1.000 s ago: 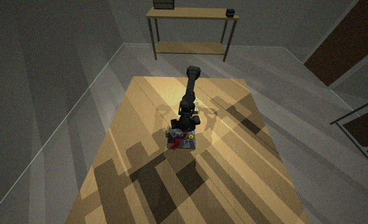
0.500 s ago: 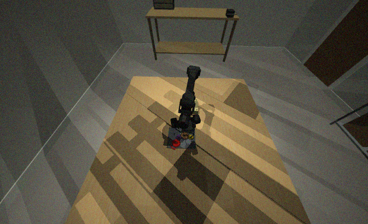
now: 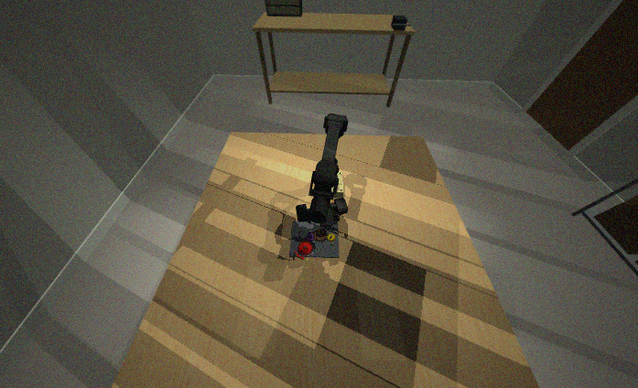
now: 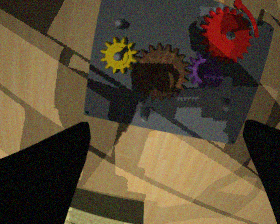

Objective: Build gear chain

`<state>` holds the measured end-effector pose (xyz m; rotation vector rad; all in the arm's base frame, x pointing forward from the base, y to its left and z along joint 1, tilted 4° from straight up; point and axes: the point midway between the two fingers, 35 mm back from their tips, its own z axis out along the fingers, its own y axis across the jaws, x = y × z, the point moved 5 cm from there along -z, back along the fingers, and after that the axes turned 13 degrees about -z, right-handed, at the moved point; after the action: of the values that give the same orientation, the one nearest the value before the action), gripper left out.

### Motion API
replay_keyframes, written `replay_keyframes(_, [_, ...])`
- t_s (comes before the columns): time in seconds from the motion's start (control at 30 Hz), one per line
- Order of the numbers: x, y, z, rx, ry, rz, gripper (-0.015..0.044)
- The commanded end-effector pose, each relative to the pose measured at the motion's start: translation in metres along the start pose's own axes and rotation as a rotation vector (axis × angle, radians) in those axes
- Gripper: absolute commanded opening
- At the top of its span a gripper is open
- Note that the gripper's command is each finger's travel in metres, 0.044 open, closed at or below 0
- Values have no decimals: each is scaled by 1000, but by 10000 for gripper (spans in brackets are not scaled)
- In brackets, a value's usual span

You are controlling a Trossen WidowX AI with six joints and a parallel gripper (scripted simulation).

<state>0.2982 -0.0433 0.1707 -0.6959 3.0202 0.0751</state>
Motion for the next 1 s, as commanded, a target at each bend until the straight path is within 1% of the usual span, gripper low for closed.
replay_keyframes(0.0, [0,0,-1,0,-1,-4,440])
replay_keyframes(0.57, [-1,2,-1,0,-1,-4,440])
replay_keyframes(0.63, [-12,18,-4,0,-1,-4,440])
replay_keyframes(0.8, [-43,87,-14,-3,-3,-4,440])
replay_keyframes(0.97, [-53,161,-25,-12,-10,0,440])
